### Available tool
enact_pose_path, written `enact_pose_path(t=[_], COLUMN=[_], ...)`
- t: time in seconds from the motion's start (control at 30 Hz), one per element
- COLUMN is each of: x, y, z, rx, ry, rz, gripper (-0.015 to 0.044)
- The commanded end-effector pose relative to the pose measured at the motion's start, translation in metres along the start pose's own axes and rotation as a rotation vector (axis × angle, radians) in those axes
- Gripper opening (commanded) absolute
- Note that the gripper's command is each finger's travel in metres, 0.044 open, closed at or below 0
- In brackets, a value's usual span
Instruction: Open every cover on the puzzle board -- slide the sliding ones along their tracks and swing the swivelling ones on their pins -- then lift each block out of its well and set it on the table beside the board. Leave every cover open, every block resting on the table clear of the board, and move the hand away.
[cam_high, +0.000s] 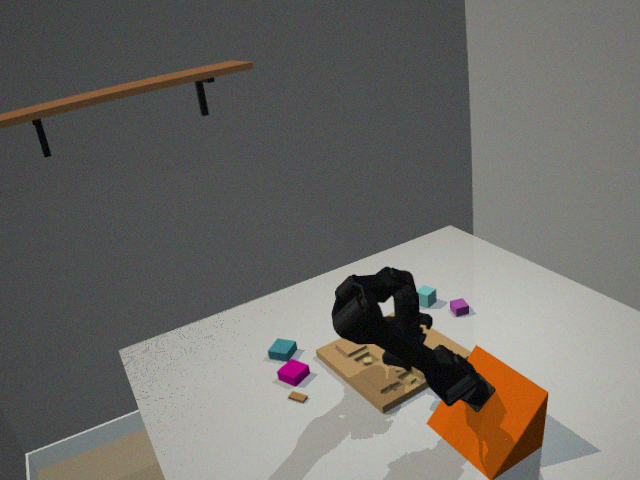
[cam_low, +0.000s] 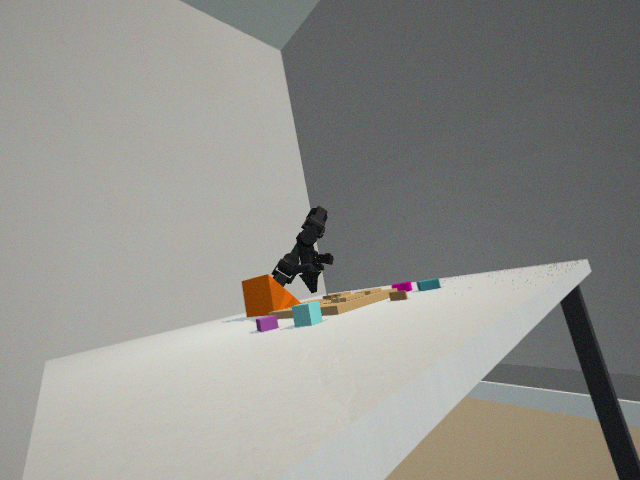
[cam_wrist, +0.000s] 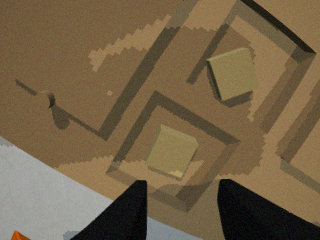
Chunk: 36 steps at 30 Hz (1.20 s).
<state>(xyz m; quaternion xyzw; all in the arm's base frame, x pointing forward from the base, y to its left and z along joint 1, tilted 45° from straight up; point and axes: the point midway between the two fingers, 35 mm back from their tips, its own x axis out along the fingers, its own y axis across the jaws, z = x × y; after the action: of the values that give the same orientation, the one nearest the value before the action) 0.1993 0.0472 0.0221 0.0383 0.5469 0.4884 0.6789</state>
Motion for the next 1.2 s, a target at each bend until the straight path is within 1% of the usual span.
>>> enact_pose_path(t=[0.0,0.17,0.47,1.17], x=[-0.015,-0.029,-0.029,-0.022], y=[0.0,0.001,0.001,0.001], z=[0.0,0.0,0.0,0.0], rx=[0.188,0.36,0.364,0.051], ry=[0.003,0.003,0.003,0.004], rz=[-0.006,-0.005,-0.005,-0.005], gripper=[0.0144,0.0144,0.0144,0.0144])
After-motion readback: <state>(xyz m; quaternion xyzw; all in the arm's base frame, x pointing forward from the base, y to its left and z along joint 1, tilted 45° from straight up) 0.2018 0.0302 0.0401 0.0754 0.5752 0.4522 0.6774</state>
